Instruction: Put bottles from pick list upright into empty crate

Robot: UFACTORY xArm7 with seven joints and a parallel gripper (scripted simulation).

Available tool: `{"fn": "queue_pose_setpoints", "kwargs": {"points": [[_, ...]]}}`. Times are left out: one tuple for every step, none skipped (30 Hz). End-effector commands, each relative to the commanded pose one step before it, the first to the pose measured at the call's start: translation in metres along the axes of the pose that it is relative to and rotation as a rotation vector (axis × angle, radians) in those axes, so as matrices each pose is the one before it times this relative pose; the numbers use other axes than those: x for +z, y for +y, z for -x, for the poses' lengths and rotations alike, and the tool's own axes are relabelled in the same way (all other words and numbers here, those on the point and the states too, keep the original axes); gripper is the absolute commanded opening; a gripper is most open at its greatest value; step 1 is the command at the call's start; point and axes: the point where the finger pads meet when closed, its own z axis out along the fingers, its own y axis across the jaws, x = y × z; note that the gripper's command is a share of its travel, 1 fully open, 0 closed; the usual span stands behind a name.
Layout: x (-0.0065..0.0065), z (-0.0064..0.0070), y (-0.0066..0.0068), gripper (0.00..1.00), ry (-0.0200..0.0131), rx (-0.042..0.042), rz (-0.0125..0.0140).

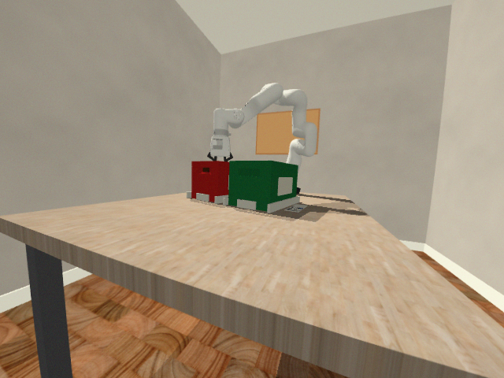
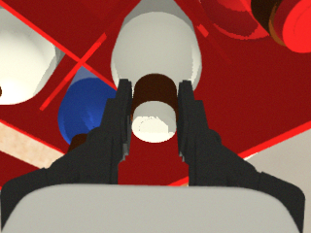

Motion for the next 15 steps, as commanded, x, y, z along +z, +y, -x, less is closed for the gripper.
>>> {"fn": "queue_pose_setpoints", "kwargs": {"points": [[-0.00245,-0.00027,0.00173,0.0,0.00164,0.00022,0.00564],[0.0,0.0,0.0,0.0,0.0,0.0,0.0],[0.0,0.0,0.0,0.0,0.0,0.0,0.0],[0.0,0.0,0.0,0.0,0.0,0.0,0.0],[0.0,0.0,0.0,0.0,0.0,0.0,0.0],[0.0,0.0,0.0,0.0,0.0,0.0,0.0],[0.0,0.0,0.0,0.0,0.0,0.0,0.0],[0.0,0.0,0.0,0.0,0.0,0.0,0.0],[0.0,0.0,0.0,0.0,0.0,0.0,0.0],[-0.00171,0.00001,0.00004,0.0,0.00006,0.00002,0.0002],[-0.00163,0.00001,-0.00001,0.0,0.0,0.0,0.00002],[-0.00174,-0.00002,0.00002,0.0,0.0,-0.00001,-0.00003],[-0.00167,0.0,0.0,0.0,0.0,0.0,0.0],[-0.00167,0.0,0.0,0.0,0.0,0.0,0.0],[-0.00167,0.0,0.0,0.0,0.0,0.0,0.0]]}}
